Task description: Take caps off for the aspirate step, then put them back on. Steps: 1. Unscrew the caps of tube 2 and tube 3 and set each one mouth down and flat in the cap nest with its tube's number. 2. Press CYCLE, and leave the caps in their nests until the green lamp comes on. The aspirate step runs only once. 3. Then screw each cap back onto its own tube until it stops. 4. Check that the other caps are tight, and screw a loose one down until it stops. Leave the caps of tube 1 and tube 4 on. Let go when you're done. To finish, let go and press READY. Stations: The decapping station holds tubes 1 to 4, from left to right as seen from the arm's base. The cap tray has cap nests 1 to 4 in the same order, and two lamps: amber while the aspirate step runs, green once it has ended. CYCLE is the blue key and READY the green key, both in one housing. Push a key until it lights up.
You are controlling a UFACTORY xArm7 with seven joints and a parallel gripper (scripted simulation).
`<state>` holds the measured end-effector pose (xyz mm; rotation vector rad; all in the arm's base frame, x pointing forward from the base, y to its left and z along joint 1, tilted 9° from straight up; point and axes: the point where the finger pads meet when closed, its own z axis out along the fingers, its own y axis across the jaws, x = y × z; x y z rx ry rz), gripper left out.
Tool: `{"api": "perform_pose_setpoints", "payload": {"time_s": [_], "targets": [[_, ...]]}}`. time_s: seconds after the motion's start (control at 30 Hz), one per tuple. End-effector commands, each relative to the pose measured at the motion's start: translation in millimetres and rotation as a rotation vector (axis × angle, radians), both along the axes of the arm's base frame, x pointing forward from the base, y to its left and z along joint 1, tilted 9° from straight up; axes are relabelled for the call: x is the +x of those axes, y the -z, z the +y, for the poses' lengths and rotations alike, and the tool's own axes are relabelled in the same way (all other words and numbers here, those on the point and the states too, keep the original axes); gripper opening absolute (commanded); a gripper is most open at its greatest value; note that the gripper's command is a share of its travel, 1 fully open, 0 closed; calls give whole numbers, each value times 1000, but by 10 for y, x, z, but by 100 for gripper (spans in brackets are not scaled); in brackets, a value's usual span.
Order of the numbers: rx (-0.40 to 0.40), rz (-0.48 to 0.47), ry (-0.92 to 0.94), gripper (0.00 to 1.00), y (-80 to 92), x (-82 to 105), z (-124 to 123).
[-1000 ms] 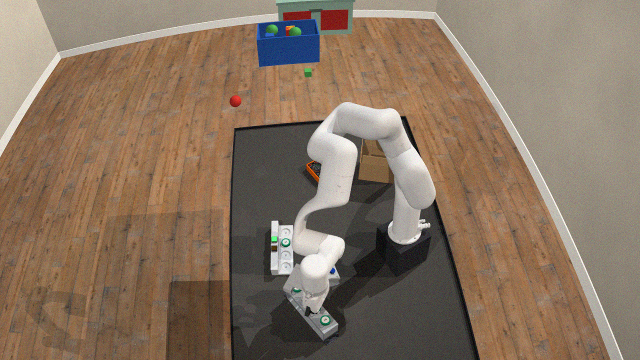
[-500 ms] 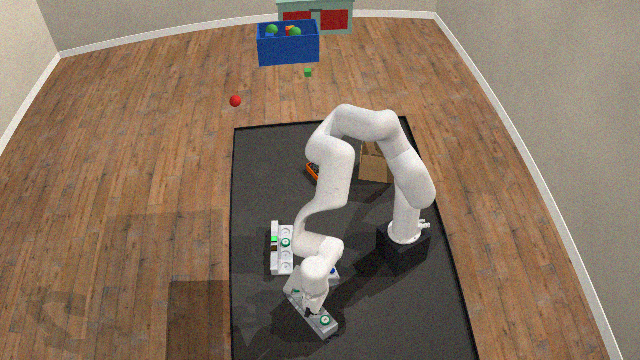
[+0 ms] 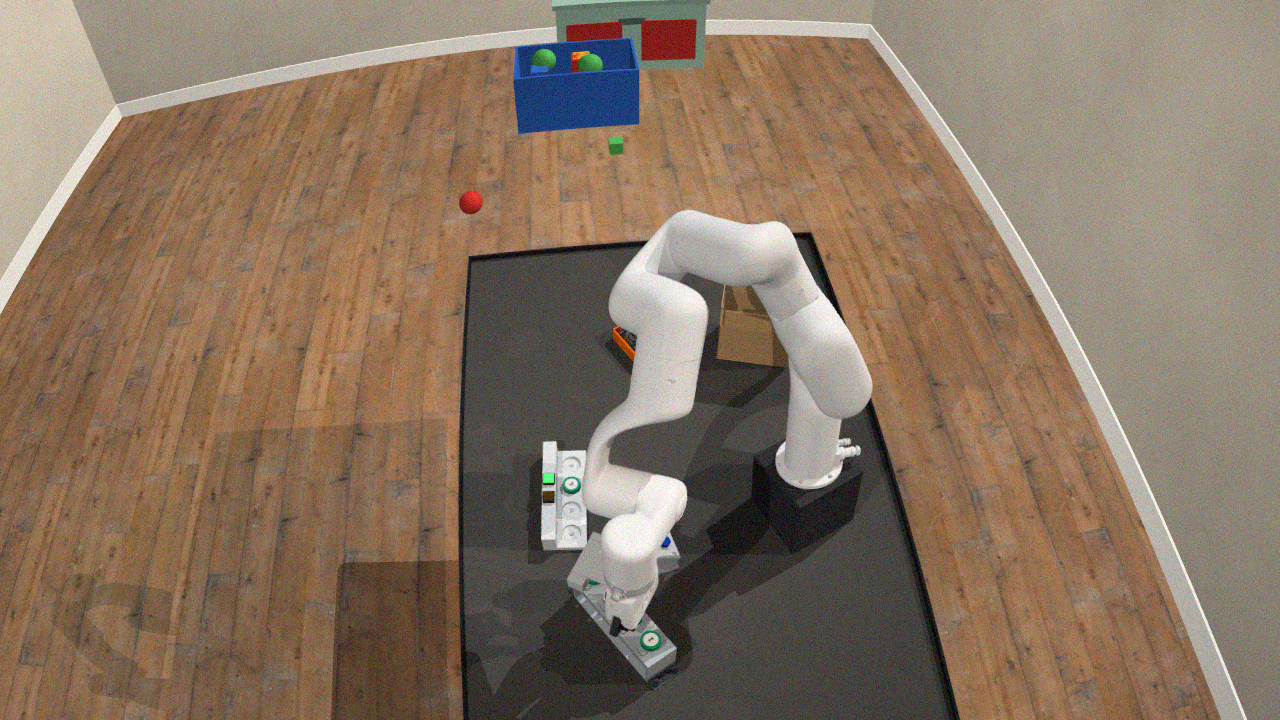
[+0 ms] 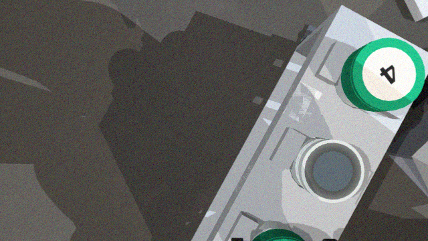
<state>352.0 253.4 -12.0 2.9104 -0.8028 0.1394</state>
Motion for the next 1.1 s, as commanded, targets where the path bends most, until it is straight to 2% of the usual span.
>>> {"api": "perform_pose_setpoints", "payload": {"time_s": [0.0,0.4,0.43,1.07], "targets": [[2,-3,-1,0,7,12,11],[2,-3,-1,0,29,14,8],[2,-3,-1,46,29,14,8],[2,-3,-1,46,29,13,7]]}}
